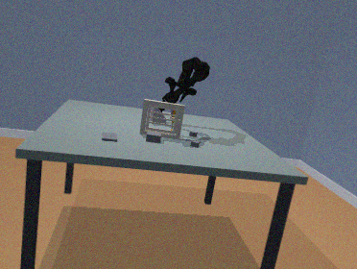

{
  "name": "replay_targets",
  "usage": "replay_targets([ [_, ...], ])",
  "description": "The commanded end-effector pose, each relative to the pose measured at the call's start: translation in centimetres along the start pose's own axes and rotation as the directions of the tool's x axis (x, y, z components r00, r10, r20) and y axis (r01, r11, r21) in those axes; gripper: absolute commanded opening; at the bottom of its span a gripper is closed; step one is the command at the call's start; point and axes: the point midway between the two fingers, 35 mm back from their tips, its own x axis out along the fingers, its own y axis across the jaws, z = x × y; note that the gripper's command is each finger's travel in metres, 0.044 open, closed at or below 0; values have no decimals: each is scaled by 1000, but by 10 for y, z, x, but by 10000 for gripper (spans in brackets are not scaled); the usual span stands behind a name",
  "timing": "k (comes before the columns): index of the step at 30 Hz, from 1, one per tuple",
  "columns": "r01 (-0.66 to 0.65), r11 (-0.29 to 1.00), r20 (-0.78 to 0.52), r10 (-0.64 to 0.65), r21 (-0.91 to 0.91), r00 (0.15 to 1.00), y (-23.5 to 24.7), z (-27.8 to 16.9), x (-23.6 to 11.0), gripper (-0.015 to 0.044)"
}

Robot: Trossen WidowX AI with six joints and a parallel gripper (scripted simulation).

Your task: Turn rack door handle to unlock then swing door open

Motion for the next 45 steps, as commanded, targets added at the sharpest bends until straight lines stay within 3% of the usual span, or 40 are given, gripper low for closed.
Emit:
replay_targets([
  [1, -68, 997, -52, 70, 46, 996, -1, -4, 0, 295],
  [13, -266, 931, -169, 312, 249, 935, -1, -13, -1, 295],
  [45, -252, 930, -227, 315, 268, 922, 13, -20, 40, 295],
])
